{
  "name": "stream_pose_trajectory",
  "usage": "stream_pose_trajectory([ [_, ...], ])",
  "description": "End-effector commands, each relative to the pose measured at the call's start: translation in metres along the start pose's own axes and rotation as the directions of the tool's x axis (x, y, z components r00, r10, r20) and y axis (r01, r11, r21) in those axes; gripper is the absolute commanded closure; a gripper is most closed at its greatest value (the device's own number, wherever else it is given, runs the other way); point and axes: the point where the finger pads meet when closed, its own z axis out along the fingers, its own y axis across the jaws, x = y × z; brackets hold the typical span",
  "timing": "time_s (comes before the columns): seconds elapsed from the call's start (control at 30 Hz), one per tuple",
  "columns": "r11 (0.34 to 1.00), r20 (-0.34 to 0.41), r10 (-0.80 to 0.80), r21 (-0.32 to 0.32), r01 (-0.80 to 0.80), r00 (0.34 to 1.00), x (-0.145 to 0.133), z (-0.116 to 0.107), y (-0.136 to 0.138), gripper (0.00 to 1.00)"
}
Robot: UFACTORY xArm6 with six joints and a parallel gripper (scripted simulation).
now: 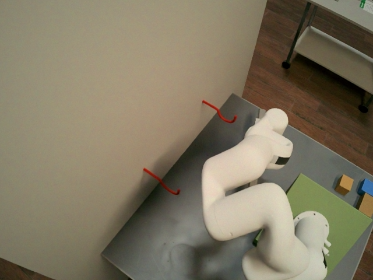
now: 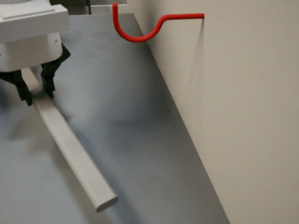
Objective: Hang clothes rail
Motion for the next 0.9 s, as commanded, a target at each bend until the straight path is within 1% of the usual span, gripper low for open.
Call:
stream_pose_trajectory([
  [0.0, 1.000, -0.004, -0.001, 0.001, 0.001, 1.000, -0.002, -0.009, -0.004, 1.00],
  [0.87, 1.000, -0.004, -0.001, 0.001, 0.001, 1.000, -0.021, -0.048, -0.019, 1.00],
])
